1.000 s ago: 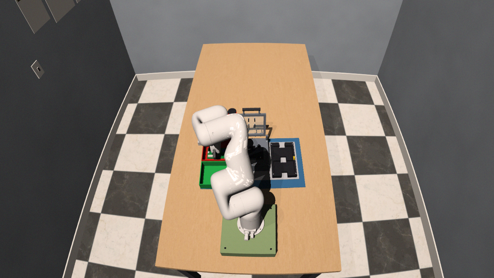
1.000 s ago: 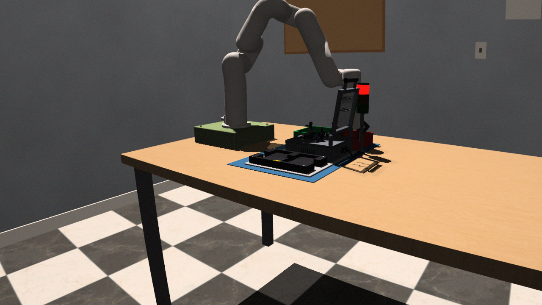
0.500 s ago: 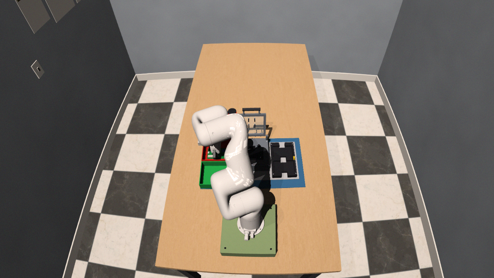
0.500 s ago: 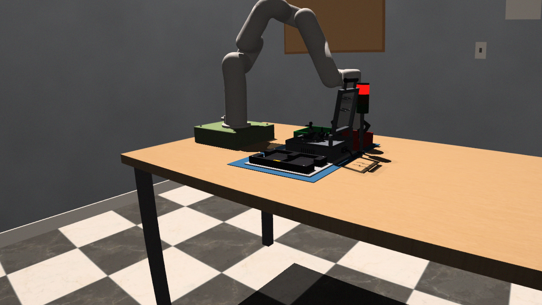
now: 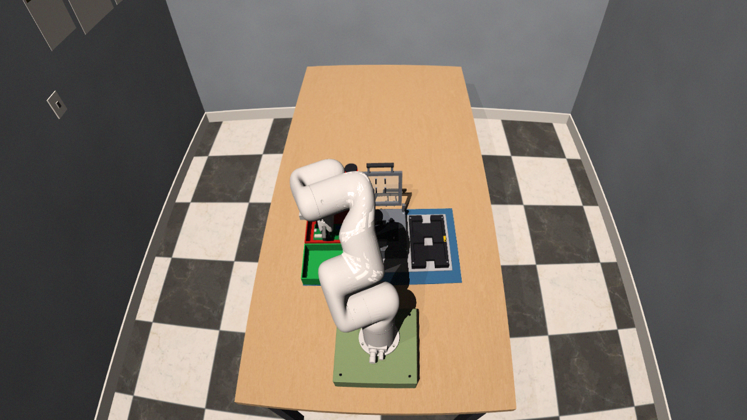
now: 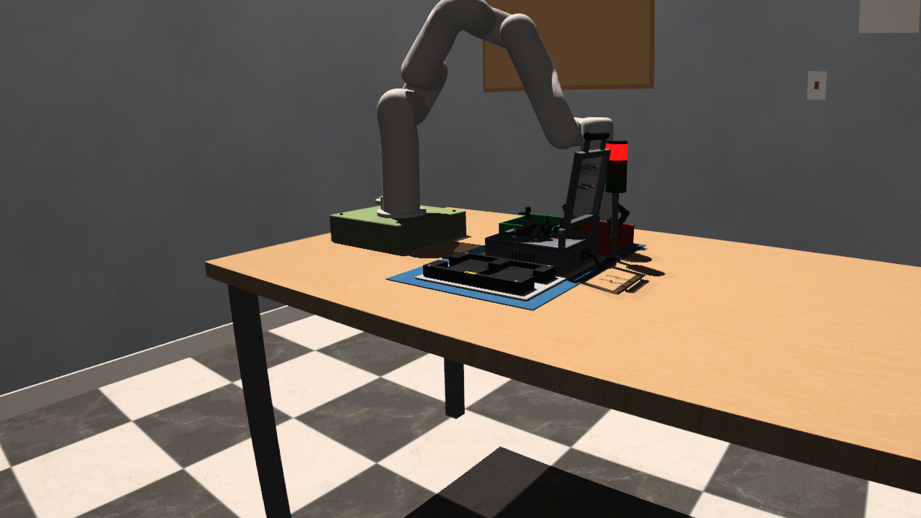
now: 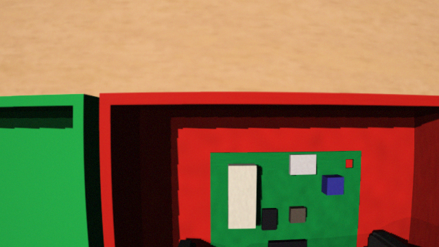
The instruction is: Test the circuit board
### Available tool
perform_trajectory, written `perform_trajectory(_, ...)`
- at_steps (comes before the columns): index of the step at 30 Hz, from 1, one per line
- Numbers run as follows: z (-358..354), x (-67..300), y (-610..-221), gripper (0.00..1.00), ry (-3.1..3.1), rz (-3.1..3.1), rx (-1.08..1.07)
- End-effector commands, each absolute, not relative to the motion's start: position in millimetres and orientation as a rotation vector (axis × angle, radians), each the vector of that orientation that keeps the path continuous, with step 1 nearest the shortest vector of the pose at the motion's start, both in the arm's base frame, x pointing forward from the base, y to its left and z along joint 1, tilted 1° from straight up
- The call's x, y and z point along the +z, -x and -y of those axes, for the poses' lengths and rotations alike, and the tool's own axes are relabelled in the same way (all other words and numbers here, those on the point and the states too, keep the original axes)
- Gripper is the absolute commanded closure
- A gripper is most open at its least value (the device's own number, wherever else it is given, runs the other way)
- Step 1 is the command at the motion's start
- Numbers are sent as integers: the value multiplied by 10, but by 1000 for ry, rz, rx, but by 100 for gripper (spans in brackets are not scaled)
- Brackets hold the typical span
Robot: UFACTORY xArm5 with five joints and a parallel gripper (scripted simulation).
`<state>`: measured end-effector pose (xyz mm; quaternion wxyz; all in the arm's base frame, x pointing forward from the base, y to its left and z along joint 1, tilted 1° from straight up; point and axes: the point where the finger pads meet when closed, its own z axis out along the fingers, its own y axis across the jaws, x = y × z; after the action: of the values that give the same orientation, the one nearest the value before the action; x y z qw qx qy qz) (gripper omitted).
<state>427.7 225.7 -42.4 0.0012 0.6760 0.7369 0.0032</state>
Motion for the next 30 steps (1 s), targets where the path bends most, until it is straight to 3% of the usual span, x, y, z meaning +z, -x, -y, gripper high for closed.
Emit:
perform_trajectory(1,-2264,-410,-4291,0,-2121,-2312,16)
perform_trajectory(19,-2264,-395,-4291,0,-2121,-2312,16)
perform_trajectory(30,-2261,-70,-4288,0,-2121,-2312,16)
